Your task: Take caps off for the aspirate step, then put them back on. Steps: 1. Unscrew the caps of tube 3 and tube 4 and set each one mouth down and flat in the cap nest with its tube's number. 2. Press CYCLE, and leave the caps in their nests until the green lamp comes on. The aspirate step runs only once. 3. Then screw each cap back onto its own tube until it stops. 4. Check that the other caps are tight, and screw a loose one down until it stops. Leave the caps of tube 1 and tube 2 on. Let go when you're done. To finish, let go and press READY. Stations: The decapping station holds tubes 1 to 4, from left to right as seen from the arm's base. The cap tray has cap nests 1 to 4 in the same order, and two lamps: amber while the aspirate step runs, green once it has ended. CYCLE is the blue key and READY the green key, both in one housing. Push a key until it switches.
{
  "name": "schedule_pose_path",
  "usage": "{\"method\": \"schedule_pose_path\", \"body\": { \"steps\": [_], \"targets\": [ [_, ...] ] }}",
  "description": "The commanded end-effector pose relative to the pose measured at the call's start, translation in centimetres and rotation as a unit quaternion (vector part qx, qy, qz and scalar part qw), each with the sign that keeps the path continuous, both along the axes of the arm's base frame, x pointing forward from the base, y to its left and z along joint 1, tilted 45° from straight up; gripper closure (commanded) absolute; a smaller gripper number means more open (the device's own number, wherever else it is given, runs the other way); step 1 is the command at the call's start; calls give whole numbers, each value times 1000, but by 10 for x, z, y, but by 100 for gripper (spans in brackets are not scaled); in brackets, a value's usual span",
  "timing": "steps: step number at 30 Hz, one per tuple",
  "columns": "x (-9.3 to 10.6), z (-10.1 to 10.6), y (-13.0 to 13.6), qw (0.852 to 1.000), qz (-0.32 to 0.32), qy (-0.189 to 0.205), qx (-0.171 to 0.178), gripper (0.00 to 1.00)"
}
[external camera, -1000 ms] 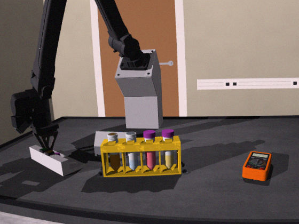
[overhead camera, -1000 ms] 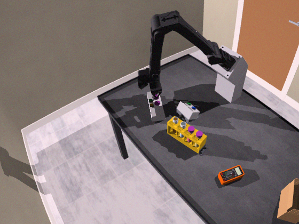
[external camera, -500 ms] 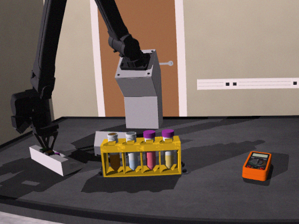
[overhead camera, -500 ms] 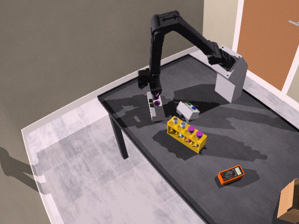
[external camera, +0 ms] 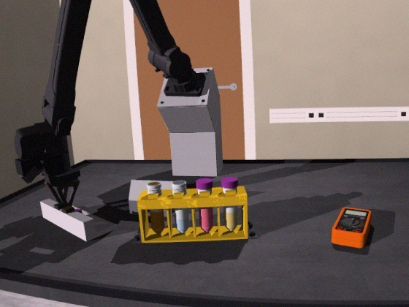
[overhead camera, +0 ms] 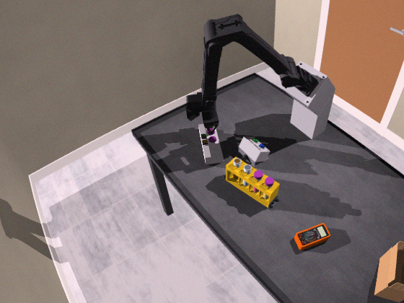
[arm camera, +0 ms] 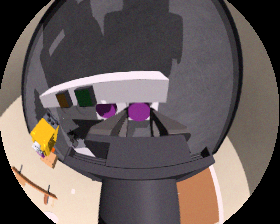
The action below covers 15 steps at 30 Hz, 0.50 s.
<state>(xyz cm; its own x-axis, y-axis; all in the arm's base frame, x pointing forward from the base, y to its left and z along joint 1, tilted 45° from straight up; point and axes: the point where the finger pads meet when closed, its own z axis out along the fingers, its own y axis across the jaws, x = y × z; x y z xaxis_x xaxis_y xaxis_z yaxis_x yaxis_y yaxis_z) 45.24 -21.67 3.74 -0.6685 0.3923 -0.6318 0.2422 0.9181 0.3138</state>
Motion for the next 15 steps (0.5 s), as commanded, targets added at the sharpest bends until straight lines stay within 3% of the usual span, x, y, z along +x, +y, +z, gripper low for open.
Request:
{"method": "schedule_pose_path", "body": {
  "steps": [1, 15],
  "targets": [
    [19, 0, 6, 1000, 9, -8, -4, 100],
    [20, 1, 7, 1000, 9, -8, -4, 100]
  ]
}}
